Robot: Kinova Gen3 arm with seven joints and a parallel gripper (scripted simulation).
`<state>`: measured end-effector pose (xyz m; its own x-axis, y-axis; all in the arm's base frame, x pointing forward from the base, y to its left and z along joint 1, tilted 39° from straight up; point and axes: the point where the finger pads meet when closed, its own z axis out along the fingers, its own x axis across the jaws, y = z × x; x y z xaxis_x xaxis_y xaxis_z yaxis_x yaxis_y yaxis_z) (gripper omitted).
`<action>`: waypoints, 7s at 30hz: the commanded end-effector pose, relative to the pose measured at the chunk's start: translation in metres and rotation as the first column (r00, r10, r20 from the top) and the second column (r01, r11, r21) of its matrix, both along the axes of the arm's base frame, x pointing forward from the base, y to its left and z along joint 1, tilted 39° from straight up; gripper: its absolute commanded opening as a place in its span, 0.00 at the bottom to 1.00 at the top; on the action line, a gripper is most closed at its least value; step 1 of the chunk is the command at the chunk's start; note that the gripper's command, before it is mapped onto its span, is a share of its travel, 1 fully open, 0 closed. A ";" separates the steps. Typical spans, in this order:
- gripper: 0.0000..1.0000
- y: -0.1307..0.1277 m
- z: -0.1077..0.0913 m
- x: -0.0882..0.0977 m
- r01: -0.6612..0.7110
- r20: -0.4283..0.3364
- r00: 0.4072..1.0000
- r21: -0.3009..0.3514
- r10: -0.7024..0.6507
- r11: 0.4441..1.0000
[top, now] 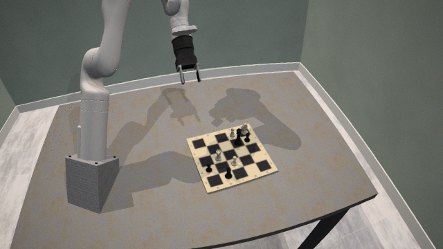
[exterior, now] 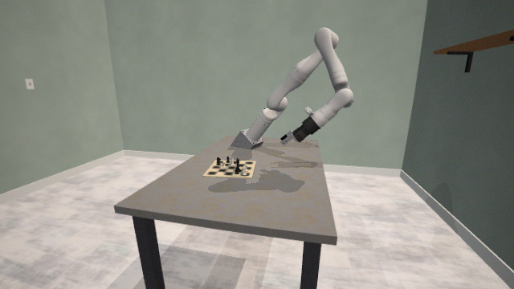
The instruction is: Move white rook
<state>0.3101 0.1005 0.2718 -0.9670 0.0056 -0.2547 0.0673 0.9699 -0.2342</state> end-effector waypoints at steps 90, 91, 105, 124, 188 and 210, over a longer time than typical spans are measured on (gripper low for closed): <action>1.00 -0.228 -0.120 0.035 0.810 -0.792 -0.174 0.223 -0.585 -0.542; 1.00 -0.228 -0.120 0.035 0.810 -0.792 -0.174 0.223 -0.585 -0.542; 1.00 -0.202 -0.155 0.049 0.806 -0.797 -0.176 0.221 -0.578 -0.550; 0.73 -0.200 -0.156 0.047 0.810 -0.793 -0.176 0.220 -0.583 -0.543; 0.73 -0.175 -0.192 0.061 0.808 -0.796 -0.174 0.221 -0.580 -0.546; 0.73 -0.171 -0.197 0.063 0.810 -0.794 -0.173 0.222 -0.582 -0.543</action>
